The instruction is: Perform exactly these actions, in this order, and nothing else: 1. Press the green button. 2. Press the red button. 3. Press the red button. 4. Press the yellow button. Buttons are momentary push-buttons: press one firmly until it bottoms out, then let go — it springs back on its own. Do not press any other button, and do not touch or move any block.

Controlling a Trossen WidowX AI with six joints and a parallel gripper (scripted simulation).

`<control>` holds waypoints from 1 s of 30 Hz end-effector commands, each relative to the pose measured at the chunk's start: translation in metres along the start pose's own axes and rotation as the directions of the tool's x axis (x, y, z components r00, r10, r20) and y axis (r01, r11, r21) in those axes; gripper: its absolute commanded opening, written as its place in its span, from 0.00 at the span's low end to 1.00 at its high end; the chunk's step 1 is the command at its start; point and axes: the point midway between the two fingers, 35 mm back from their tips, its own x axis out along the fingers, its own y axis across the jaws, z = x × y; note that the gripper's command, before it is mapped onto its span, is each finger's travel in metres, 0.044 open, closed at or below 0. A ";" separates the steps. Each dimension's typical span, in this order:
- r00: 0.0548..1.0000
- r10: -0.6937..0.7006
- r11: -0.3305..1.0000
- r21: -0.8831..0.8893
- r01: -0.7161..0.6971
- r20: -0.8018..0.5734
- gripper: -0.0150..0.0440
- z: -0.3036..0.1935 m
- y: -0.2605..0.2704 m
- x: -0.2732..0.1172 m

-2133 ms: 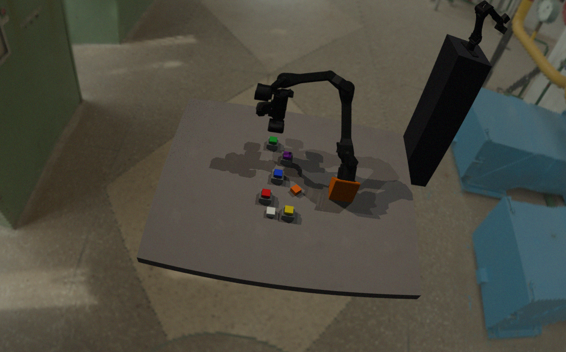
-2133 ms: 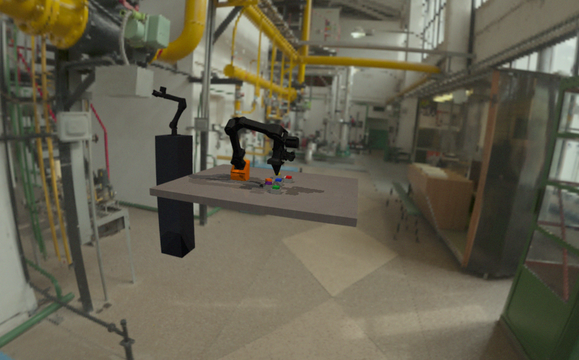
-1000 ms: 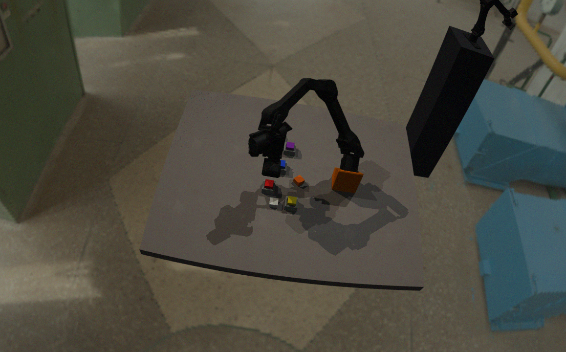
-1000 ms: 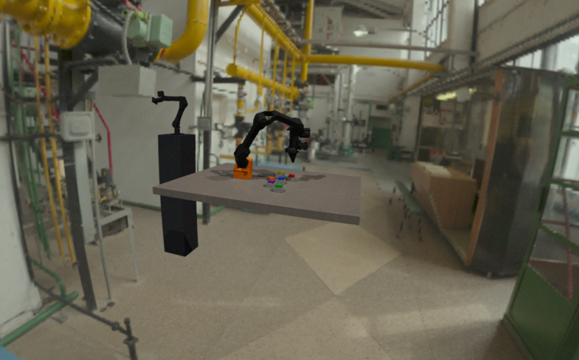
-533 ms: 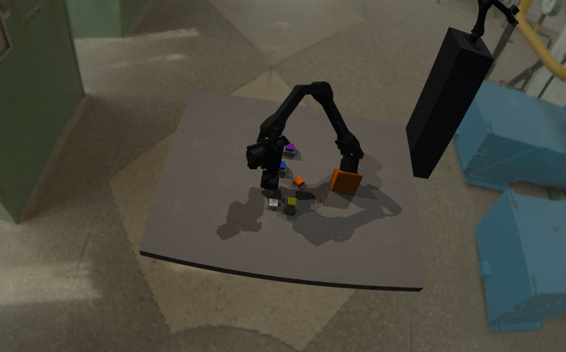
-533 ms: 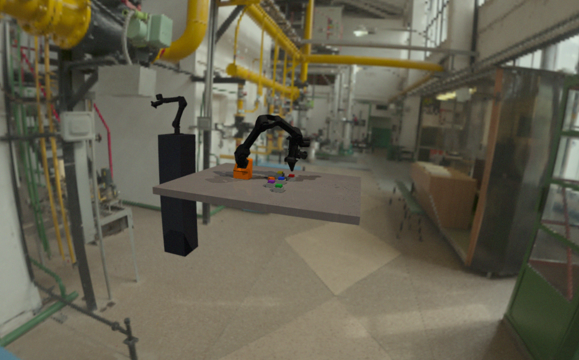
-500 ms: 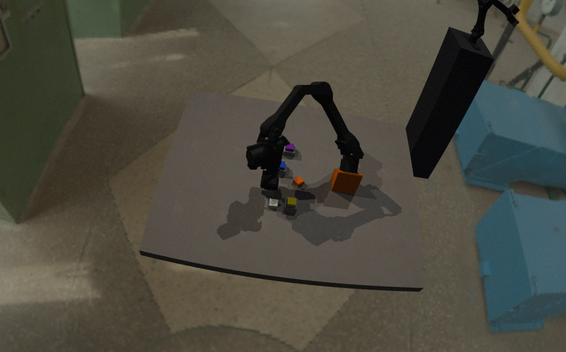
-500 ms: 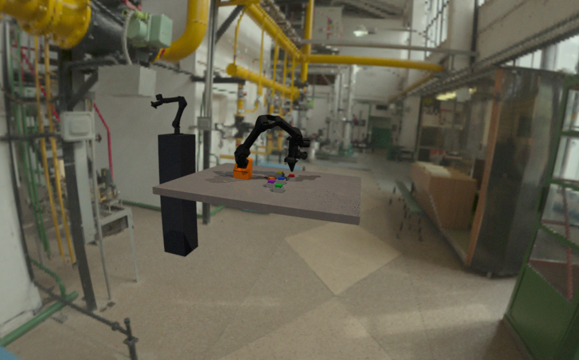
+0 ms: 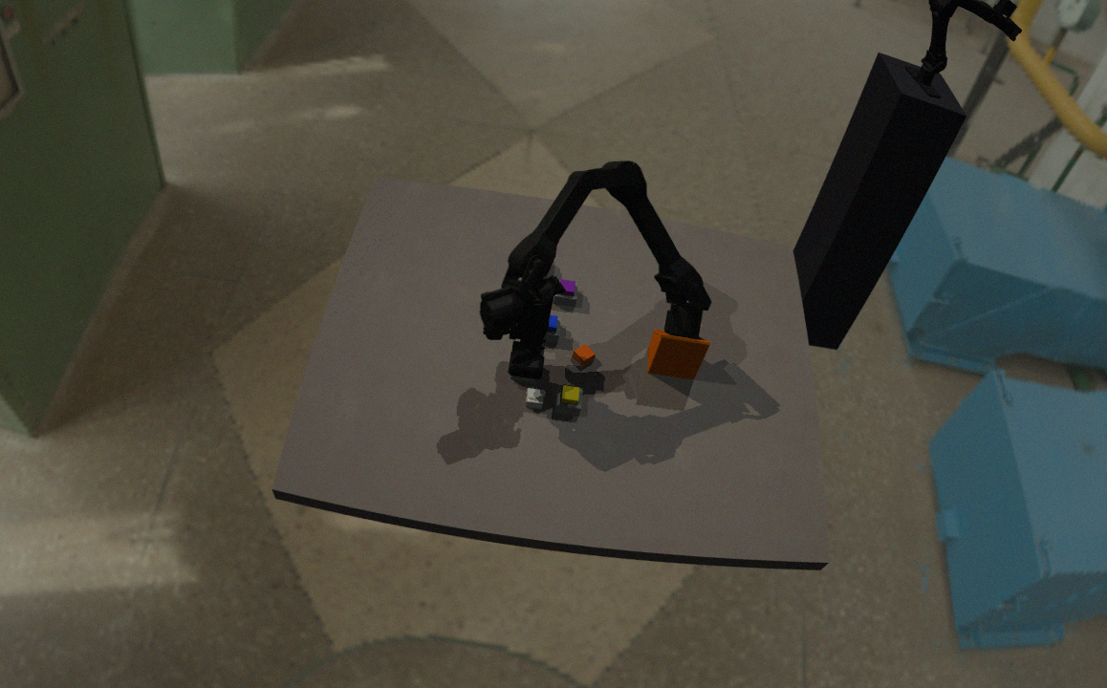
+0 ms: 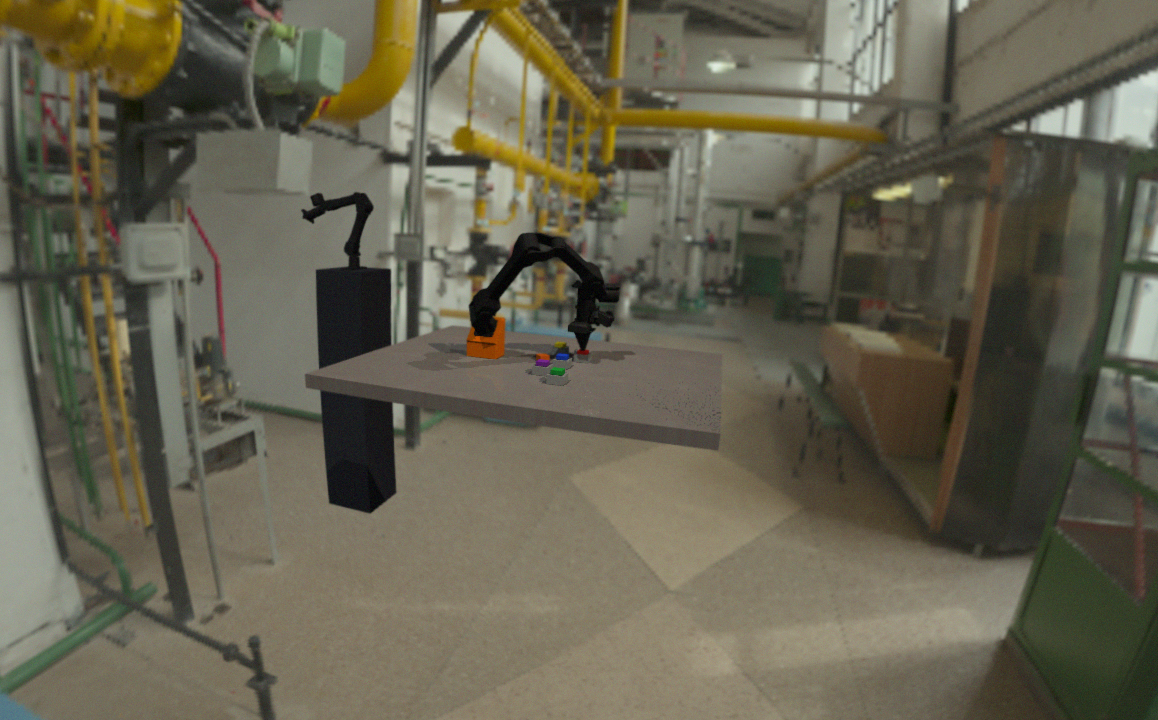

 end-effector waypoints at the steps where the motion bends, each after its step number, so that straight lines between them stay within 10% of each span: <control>1: 1.000 -0.004 1.000 -0.004 0.004 0.002 0.29 0.000 -0.001 0.003; 30: 1.000 -0.002 1.000 -0.004 0.002 0.002 0.29 0.000 0.000 -0.029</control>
